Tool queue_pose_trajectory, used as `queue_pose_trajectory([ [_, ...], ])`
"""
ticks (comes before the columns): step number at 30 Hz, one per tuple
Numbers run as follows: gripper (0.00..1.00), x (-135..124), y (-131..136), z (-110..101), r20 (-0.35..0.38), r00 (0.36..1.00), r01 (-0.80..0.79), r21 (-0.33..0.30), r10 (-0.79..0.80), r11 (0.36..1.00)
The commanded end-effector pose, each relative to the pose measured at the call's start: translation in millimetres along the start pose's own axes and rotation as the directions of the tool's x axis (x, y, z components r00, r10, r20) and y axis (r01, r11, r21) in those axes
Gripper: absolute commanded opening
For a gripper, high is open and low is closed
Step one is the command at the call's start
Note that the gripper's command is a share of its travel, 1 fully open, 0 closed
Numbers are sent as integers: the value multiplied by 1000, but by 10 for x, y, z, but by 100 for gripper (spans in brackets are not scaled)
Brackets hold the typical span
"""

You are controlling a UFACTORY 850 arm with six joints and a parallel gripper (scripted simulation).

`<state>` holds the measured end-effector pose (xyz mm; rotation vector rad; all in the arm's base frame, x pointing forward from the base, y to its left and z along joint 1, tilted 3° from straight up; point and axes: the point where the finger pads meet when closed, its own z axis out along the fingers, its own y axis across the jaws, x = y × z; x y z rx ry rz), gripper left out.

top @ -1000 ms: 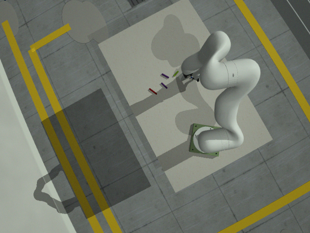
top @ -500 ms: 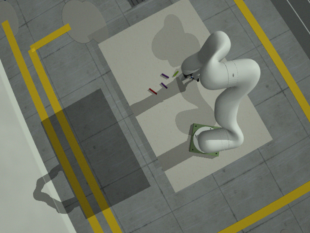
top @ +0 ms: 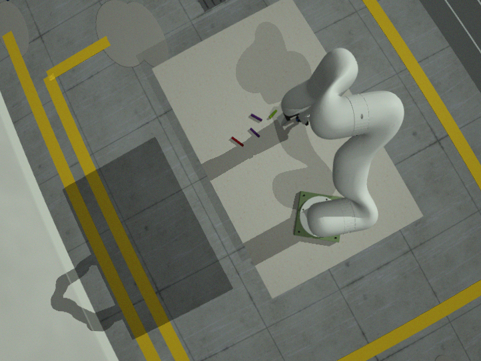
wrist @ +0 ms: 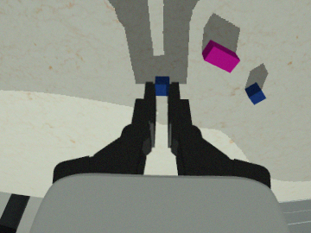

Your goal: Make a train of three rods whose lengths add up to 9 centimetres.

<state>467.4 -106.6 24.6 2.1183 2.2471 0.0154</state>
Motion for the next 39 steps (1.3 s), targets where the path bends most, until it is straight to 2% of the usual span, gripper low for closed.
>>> queue_pose_trajectory([
  [1,4,-2,8,-5,0,1000,0,-2,0,1000],
  [24,4,-2,8,-39,0,1000,0,-2,0,1000],
  [27,4,-2,8,-152,0,1000,0,-2,0,1000],
  [31,4,-2,7,-416,0,1000,0,-2,0,1000],
  [33,4,-2,7,-416,0,1000,0,-2,0,1000],
  [39,4,-2,7,-846,0,1000,0,-2,0,1000],
])
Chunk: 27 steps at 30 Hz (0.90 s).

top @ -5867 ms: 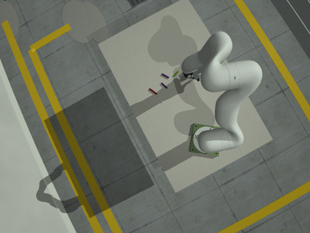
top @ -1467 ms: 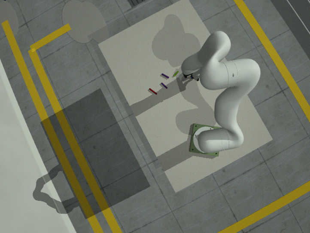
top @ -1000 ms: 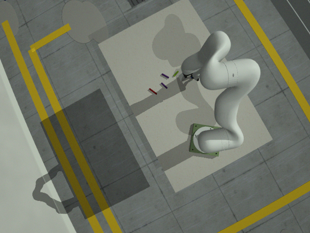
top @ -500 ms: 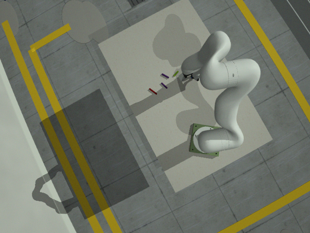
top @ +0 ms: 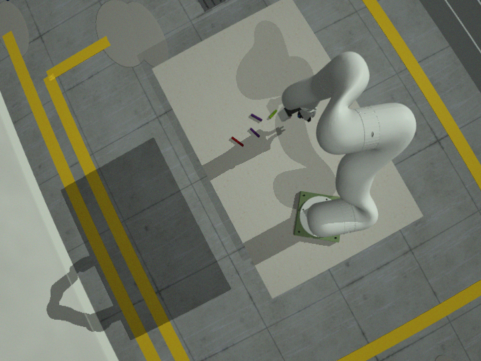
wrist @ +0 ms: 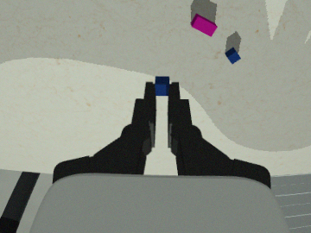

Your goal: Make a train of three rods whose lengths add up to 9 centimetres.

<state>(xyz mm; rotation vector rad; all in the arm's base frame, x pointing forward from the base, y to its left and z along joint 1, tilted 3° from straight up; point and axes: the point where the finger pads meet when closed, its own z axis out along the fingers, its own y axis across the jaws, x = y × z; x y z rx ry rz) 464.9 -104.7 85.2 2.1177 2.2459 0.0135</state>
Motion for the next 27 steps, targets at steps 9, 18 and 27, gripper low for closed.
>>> queue_pose_trajectory([
  [9,4,-4,4,-399,-1,1000,0,-2,0,1000],
  [18,4,-3,6,-399,-1,1000,5,-2,-5,1000],
  [27,4,11,71,-401,-1,985,174,-2,-174,985],
])
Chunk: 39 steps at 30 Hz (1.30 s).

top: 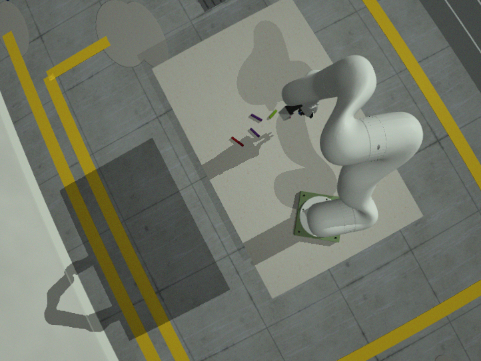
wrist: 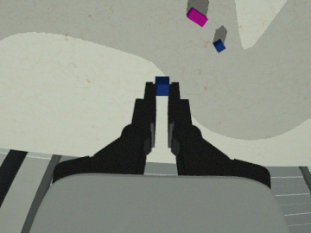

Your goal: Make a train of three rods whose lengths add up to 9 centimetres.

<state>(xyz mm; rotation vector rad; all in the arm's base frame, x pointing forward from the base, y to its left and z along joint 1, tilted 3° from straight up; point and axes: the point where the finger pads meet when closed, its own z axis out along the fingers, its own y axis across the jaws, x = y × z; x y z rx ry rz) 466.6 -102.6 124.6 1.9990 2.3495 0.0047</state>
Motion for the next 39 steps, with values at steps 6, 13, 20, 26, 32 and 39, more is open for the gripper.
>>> queue_pose_trajectory([
  [6,4,10,114,-8,-3,962,271,-4,-272,962],
  [13,4,23,207,-10,-2,870,492,-5,-492,870],
  [20,4,37,290,-11,-1,745,667,-5,-667,745],
  [26,4,49,357,-12,0,617,787,-5,-787,617],
  [32,4,64,433,-12,1,451,892,-5,-892,451],
  [39,4,79,505,-13,2,274,962,-5,-962,274],
])
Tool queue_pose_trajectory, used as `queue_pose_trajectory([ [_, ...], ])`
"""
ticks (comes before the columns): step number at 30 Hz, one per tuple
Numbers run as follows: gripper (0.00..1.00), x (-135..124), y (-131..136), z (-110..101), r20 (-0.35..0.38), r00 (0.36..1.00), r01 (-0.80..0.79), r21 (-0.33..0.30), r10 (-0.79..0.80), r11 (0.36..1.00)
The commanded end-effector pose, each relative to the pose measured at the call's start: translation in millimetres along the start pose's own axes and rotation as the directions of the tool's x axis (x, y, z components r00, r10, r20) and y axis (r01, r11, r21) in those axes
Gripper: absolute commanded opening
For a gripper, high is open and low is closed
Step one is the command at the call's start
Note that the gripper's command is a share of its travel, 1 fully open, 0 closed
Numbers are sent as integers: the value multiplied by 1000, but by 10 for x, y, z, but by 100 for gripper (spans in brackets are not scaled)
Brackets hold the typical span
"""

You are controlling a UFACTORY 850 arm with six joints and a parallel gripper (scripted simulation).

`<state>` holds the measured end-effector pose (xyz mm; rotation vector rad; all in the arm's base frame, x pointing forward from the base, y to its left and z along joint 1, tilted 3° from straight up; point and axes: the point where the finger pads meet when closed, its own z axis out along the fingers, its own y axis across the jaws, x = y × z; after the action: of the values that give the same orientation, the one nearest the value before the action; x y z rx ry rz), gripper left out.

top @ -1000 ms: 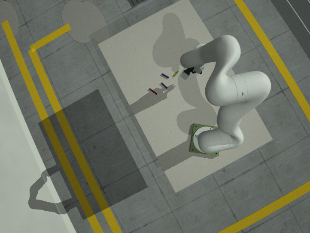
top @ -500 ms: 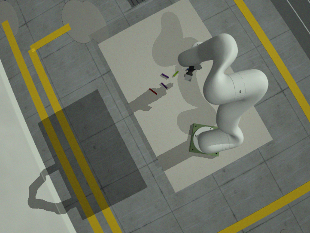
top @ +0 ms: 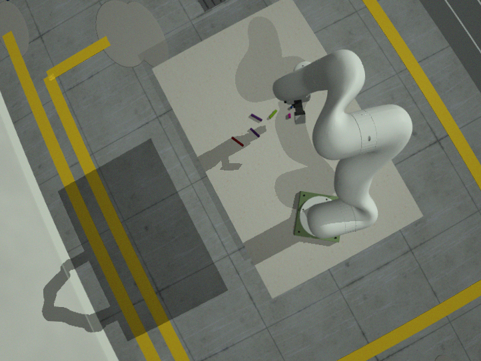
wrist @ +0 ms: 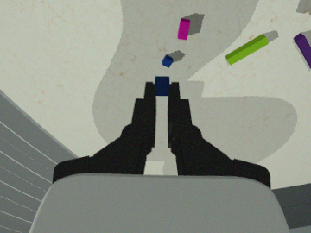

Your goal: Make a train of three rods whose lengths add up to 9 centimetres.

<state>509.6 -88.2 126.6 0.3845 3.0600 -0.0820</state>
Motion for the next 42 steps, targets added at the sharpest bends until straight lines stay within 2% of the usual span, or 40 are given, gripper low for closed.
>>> queue_pose_trajectory([
  [1,4,-59,36,-8,-5,986,164,-29,-164,986],
  [11,4,-160,113,-9,5,881,473,-29,-473,881],
  [13,4,-160,113,-9,5,881,473,-29,-473,881],
  [15,4,-195,140,-9,8,821,570,-29,-570,821],
  [19,4,-228,166,-10,11,755,655,-27,-655,755],
  [28,4,-314,237,-10,19,535,845,-23,-845,535],
  [30,4,-314,237,-10,19,535,845,-23,-845,535],
  [35,4,-335,256,-10,20,472,881,-21,-881,472],
  [42,4,-337,257,-10,21,468,884,-21,-884,467],
])
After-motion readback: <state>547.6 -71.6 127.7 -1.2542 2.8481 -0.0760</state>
